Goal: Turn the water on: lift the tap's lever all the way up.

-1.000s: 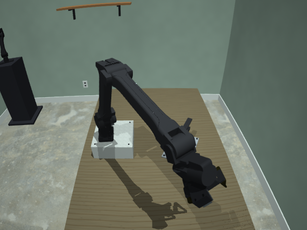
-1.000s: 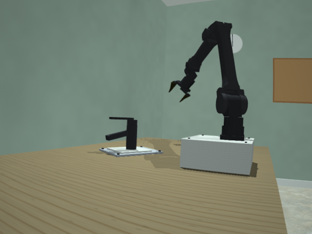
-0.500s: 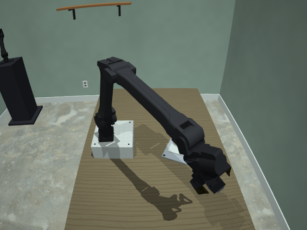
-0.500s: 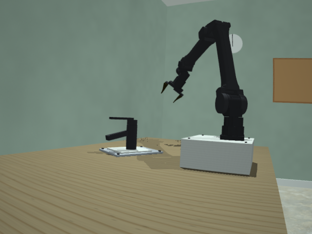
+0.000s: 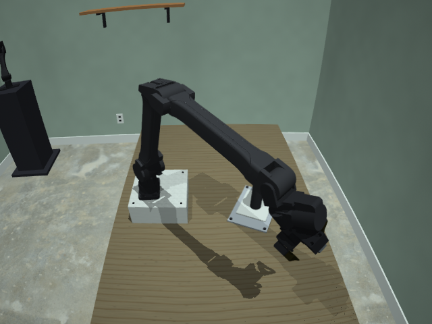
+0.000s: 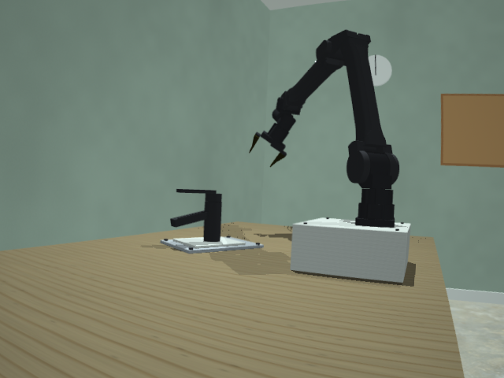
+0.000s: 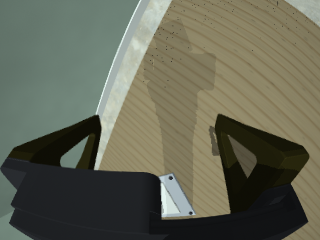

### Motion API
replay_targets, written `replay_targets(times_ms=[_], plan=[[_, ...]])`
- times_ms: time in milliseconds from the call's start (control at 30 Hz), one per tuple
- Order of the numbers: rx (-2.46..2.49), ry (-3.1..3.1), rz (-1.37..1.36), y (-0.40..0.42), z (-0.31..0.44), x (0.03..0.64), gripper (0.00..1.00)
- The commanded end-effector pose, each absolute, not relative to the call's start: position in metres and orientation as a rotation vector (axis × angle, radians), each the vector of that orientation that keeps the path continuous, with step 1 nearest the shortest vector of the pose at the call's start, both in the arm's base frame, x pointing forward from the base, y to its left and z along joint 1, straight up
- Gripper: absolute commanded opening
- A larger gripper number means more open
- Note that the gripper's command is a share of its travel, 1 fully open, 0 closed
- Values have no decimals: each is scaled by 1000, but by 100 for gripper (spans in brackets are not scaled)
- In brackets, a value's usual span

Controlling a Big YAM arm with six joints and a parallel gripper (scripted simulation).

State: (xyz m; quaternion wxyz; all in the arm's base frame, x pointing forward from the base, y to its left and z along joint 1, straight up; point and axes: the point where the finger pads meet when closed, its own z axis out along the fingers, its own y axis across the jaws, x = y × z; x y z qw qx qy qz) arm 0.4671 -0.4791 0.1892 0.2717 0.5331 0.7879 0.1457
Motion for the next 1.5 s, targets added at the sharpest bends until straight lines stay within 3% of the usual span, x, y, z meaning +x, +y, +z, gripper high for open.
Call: replay_targets(times_ms=[0, 1467], plan=[[1344, 2137, 359, -469, 223, 473, 100], [1099, 2351, 306, -405, 209, 505, 100]])
